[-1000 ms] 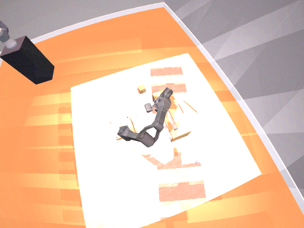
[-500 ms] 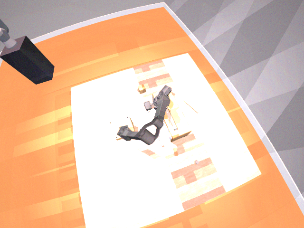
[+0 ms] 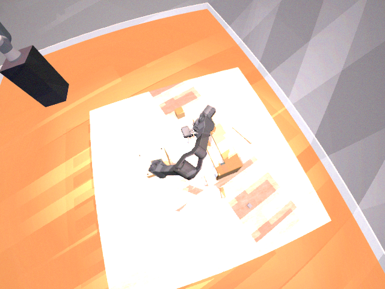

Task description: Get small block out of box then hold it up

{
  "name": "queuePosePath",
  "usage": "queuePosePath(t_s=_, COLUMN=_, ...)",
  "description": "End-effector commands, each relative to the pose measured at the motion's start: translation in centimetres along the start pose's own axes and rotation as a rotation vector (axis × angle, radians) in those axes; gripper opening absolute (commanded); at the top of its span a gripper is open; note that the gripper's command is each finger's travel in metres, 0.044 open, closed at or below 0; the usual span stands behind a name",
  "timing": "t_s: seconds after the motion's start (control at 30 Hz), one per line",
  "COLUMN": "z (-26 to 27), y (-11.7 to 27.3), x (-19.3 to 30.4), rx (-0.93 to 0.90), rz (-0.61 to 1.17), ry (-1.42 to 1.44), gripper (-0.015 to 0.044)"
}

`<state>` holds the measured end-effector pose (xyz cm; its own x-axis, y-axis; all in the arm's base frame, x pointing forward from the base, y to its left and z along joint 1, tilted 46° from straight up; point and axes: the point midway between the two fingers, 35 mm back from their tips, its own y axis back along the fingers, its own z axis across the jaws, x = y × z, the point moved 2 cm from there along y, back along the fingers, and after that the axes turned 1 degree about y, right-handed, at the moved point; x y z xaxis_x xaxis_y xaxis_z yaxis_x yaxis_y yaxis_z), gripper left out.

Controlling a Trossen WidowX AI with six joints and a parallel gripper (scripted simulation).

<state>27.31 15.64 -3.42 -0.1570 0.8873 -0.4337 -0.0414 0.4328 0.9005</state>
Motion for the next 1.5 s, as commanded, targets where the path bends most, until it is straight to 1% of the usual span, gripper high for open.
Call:
queuePosePath(t_s=0.0, z=0.2, y=2.4, x=1.0, rx=-0.006, rz=0.007, ry=-0.002, gripper=0.0400)
queuePosePath(t_s=0.1, z=0.1, y=5.3, x=1.7, rx=-0.008, rz=0.006, ry=0.001, gripper=0.0400)
queuePosePath(t_s=0.2, z=0.0, y=5.5, x=1.8, rx=-0.008, rz=0.006, ry=0.001, gripper=0.0400)
queuePosePath(t_s=0.27, z=0.2, y=5.0, x=1.9, rx=-0.019, rz=0.008, ry=0.012, gripper=0.0400)
queuePosePath(t_s=0.33, z=0.3, y=5.5, x=2.6, rx=-0.038, rz=0.045, ry=0.057, gripper=0.0348)
queuePosePath(t_s=0.37, z=0.4, y=5.9, x=3.0, rx=-0.055, rz=0.063, ry=0.129, gripper=0.0321)
queuePosePath(t_s=0.4, z=0.3, y=5.9, x=3.1, rx=-0.062, rz=0.052, ry=0.224, gripper=0.0295)
queuePosePath(t_s=0.43, z=0.2, y=5.8, x=3.2, rx=-0.067, rz=0.039, ry=0.320, gripper=0.0285)
queuePosePath(t_s=0.67, z=-0.6, y=5.6, x=3.9, rx=-0.079, rz=-0.063, ry=1.009, gripper=0.0285)
queuePosePath(t_s=0.9, z=-1.5, y=5.3, x=4.7, rx=-0.030, rz=-0.183, ry=1.749, gripper=0.0285)
queuePosePath(t_s=1.13, z=-2.2, y=5.1, x=5.3, rx=0.102, rz=-0.307, ry=2.468, gripper=0.0285)
queuePosePath(t_s=1.47, z=-2.9, y=5.0, x=5.9, rx=0.349, rz=-0.409, ry=3.149, gripper=0.0285)
